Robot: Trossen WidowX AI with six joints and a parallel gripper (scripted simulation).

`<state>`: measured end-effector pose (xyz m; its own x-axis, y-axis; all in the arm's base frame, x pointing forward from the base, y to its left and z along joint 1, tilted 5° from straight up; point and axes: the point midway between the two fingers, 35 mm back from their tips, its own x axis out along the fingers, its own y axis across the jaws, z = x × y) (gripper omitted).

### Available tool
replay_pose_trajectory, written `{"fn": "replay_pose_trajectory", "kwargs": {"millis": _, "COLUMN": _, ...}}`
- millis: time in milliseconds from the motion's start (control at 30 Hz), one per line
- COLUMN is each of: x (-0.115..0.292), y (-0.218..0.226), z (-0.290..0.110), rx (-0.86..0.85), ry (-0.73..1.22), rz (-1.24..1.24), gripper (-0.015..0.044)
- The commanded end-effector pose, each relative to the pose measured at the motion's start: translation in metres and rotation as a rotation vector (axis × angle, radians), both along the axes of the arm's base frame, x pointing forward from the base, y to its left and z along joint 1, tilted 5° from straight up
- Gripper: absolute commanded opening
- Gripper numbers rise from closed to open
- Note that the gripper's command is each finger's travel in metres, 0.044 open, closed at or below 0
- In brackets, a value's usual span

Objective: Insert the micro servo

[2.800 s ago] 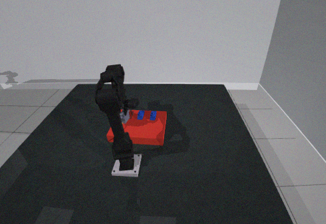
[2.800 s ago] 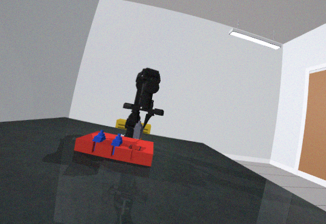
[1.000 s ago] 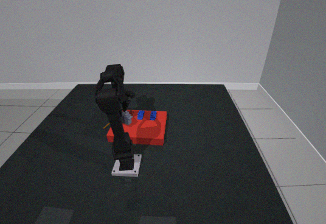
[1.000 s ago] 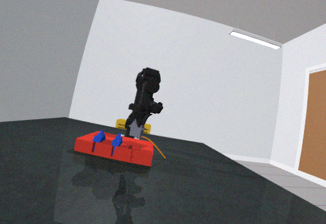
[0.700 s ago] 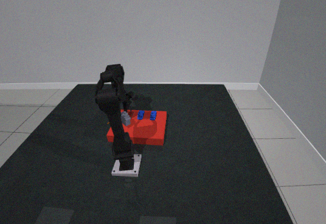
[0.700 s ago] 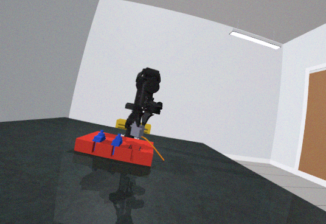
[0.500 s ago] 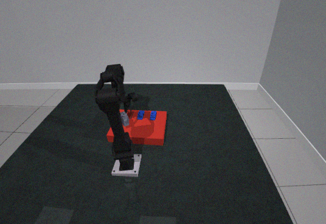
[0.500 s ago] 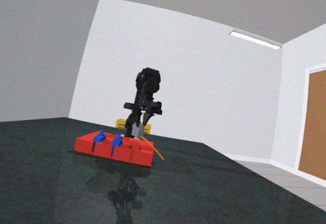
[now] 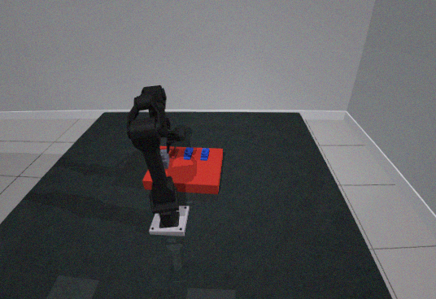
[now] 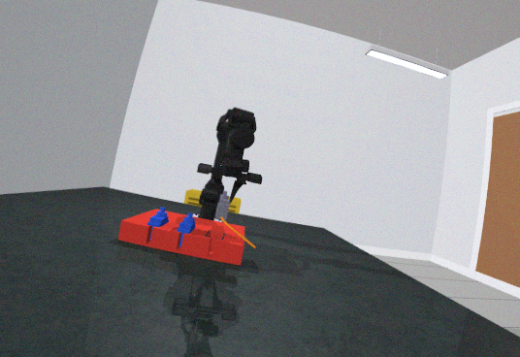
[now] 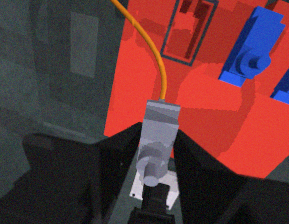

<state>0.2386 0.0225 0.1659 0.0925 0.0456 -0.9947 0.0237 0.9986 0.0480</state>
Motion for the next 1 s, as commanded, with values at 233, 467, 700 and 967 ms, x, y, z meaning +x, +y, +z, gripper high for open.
{"fn": "replay_pose_trajectory", "kwargs": {"millis": 233, "x": 0.004, "y": -0.001, "z": 0.002, "rx": 0.013, "ry": -0.001, "rz": -0.153, "gripper": 0.0000}}
{"fn": "replay_pose_trajectory", "kwargs": {"millis": 467, "x": 0.028, "y": -0.005, "z": 0.005, "rx": 0.012, "ry": -0.003, "rz": -0.153, "gripper": 0.0000}}
{"fn": "replay_pose_trajectory", "kwargs": {"millis": 700, "x": 0.056, "y": -0.010, "z": 0.008, "rx": 0.012, "ry": -0.006, "rz": -0.153, "gripper": 0.0000}}
{"fn": "replay_pose_trajectory", "kwargs": {"millis": 967, "x": 0.086, "y": -0.016, "z": 0.011, "rx": 0.012, "ry": -0.009, "rz": -0.153, "gripper": 0.0000}}
